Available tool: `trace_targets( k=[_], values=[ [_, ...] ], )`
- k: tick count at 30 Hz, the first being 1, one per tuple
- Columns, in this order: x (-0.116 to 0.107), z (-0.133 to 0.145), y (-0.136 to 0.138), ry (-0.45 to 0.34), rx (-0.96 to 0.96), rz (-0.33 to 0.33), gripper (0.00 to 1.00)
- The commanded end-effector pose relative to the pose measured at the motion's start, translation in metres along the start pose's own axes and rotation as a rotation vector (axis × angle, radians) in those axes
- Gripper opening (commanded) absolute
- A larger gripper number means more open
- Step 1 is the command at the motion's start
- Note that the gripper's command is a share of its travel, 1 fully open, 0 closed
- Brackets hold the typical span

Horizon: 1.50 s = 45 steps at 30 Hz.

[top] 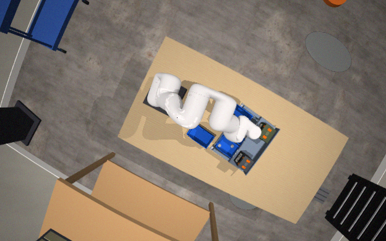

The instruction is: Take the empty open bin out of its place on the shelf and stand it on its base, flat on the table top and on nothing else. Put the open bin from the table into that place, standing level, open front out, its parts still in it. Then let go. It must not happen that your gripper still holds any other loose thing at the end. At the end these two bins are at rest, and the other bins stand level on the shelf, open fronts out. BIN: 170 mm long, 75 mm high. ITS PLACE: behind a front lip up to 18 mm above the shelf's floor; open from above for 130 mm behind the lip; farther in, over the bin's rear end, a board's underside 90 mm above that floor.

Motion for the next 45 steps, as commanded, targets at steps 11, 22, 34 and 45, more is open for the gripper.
trace_targets(
  k=[11, 22, 34, 45],
  values=[
    [-0.002, 0.002, 0.000, -0.007, 0.000, 0.000, 0.00],
    [-0.002, 0.006, -0.001, -0.017, 0.000, -0.003, 0.00],
    [-0.002, 0.011, -0.002, -0.032, 0.000, -0.007, 0.00],
    [-0.003, 0.015, -0.003, -0.043, 0.000, -0.010, 0.00]
  ],
)
Point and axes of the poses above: the point where the finger pads meet when closed, its own x axis out along the fingers, its own y axis across the jaws, z = x × y, the point moved 3 cm from there along -x, back along the fingers, and after that the axes turned 14 degrees about -x, right-handed, at the moved point
